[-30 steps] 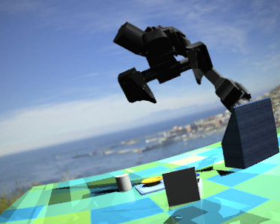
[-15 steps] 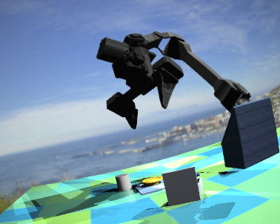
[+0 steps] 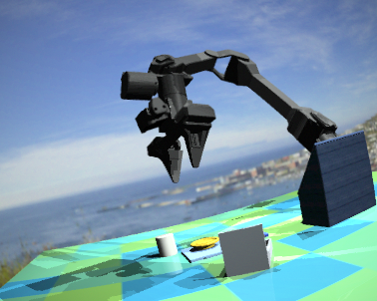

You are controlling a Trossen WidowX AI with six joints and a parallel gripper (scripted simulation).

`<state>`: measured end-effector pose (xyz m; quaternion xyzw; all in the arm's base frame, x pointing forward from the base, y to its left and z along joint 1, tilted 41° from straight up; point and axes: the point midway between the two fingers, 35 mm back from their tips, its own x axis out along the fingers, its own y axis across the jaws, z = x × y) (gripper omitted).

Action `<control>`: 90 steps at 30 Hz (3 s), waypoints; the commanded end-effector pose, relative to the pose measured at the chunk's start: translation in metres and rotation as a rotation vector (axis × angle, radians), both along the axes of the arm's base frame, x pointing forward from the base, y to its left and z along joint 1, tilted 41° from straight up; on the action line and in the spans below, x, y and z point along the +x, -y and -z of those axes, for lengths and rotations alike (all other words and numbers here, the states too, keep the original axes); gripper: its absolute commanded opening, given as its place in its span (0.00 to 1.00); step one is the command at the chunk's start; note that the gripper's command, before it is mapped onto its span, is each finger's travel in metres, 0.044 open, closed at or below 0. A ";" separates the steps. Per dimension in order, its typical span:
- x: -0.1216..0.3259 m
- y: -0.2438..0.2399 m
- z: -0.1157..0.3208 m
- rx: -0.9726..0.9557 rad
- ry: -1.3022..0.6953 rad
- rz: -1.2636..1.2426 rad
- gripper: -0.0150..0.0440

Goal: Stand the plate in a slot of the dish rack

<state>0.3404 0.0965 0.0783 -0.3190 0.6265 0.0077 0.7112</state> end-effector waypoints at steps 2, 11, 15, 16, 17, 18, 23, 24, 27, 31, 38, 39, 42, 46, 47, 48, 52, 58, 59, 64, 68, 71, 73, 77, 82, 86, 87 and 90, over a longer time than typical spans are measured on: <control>-0.001 0.033 -0.028 -0.076 0.044 0.136 0.93; -0.014 0.091 -0.078 -0.223 0.118 0.361 0.93; -0.015 0.095 -0.082 -0.233 0.123 0.376 0.93; -0.015 0.095 -0.082 -0.233 0.123 0.376 0.93; -0.014 0.097 -0.080 -0.233 0.123 0.376 0.93; -0.013 0.102 -0.074 -0.232 0.123 0.376 0.93; -0.006 0.157 -0.017 -0.233 0.125 0.376 0.93; -0.007 0.167 -0.007 -0.235 0.126 0.376 0.93; -0.010 0.173 0.001 -0.238 0.126 0.376 0.93; -0.011 0.171 0.004 -0.238 0.126 0.376 0.93; -0.008 0.178 0.011 -0.238 0.126 0.376 0.93; -0.008 0.179 0.013 -0.238 0.126 0.376 0.93; -0.007 0.182 0.016 -0.238 0.126 0.376 0.93; -0.006 0.186 0.021 -0.238 0.126 0.376 0.93; -0.006 0.187 0.022 -0.238 0.126 0.376 0.93; -0.005 0.188 0.023 -0.238 0.126 0.376 0.93; -0.004 0.193 0.028 -0.238 0.126 0.376 0.93; -0.003 0.199 0.035 -0.239 0.126 0.376 0.93; -0.002 0.200 0.036 -0.239 0.126 0.376 0.93; -0.001 0.206 0.042 -0.240 0.127 0.376 0.93; -0.001 0.210 0.046 -0.241 0.127 0.376 0.93; -0.001 0.210 0.046 -0.241 0.127 0.376 0.91; -0.001 0.210 0.046 -0.241 0.127 0.376 0.89; -0.001 0.210 0.046 -0.241 0.127 0.376 0.88; -0.001 0.210 0.046 -0.241 0.127 0.376 0.83; -0.001 0.210 0.046 -0.241 0.127 0.376 0.78; -0.001 0.210 0.046 -0.241 0.127 0.376 0.77; -0.001 0.209 0.045 -0.240 0.127 0.376 0.67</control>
